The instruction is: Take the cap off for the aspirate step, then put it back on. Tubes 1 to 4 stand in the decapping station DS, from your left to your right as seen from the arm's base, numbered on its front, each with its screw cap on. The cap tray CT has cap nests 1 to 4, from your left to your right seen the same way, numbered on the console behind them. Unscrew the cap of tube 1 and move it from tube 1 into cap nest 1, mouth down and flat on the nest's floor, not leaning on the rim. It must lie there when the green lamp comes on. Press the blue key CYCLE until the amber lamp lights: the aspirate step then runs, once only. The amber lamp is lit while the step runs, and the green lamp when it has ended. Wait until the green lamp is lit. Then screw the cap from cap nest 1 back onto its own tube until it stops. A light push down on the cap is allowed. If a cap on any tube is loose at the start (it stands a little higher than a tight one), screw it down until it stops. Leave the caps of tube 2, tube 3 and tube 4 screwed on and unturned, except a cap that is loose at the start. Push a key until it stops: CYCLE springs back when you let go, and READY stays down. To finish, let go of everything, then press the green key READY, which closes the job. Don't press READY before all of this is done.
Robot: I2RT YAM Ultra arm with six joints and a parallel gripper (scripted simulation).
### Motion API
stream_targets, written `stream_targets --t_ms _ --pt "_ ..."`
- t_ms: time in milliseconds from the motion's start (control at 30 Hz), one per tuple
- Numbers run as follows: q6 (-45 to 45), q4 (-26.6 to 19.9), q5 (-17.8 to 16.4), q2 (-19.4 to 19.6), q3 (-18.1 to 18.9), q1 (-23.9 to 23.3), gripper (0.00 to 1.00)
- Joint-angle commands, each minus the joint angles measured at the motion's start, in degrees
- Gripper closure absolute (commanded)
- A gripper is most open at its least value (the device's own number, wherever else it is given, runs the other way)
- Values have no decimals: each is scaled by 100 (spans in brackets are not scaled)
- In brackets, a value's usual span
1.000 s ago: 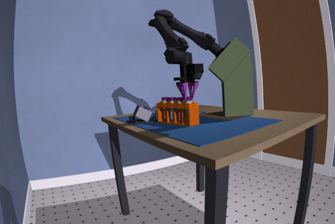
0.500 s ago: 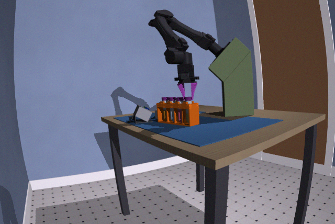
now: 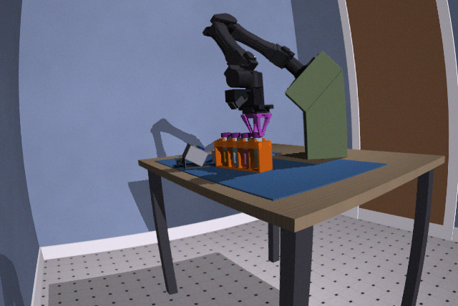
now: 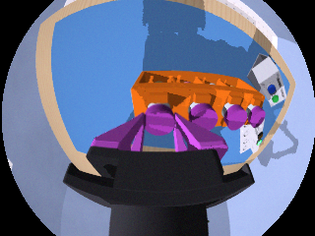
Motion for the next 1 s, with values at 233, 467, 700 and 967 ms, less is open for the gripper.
stream_targets --t_ms 233,467,700,967 --pt "3407 7 -9 -20 21 27 100" --pt "4837 9 -9 -17 22 26 100" --pt "6840 14 -10 -14 22 23 100" --pt "8557 17 -10 -11 23 22 100"
